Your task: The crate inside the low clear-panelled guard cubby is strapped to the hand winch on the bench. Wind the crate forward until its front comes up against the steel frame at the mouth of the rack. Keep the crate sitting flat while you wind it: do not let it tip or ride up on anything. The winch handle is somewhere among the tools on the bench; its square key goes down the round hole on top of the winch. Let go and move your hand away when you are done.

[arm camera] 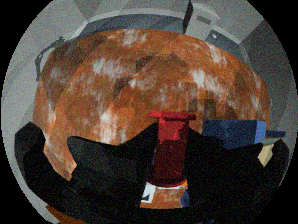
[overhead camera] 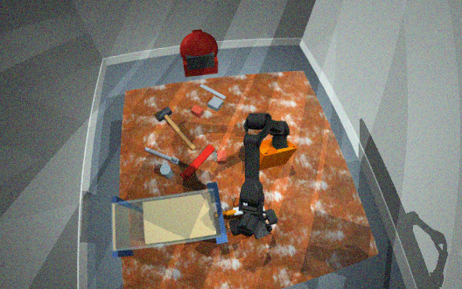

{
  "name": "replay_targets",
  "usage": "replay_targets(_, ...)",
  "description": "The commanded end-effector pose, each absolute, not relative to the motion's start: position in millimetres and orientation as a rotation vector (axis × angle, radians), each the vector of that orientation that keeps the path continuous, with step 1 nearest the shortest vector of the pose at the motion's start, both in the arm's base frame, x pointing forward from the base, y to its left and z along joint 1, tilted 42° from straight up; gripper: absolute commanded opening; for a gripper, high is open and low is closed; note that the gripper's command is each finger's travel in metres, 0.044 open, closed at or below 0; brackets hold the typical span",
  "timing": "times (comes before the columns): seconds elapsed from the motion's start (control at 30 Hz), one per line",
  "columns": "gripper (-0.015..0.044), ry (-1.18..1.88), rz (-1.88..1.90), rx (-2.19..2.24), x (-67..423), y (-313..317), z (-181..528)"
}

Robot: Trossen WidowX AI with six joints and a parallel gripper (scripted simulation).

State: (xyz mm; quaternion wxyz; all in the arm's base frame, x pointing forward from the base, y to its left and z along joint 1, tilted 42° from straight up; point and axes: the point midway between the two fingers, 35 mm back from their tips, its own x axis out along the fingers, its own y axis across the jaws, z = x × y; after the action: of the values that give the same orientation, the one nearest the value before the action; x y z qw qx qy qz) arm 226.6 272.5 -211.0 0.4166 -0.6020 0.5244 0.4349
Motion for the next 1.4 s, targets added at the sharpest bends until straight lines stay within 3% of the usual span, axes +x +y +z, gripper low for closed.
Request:
replay_targets(0.0, 0.0, 1.335, 1.148, -1.498, 202.4, 276.2, -216.5)
replay_targets(1.37, 0.0, 1.338, 1.154, -1.495, 141.9, 267.1, -214.5)
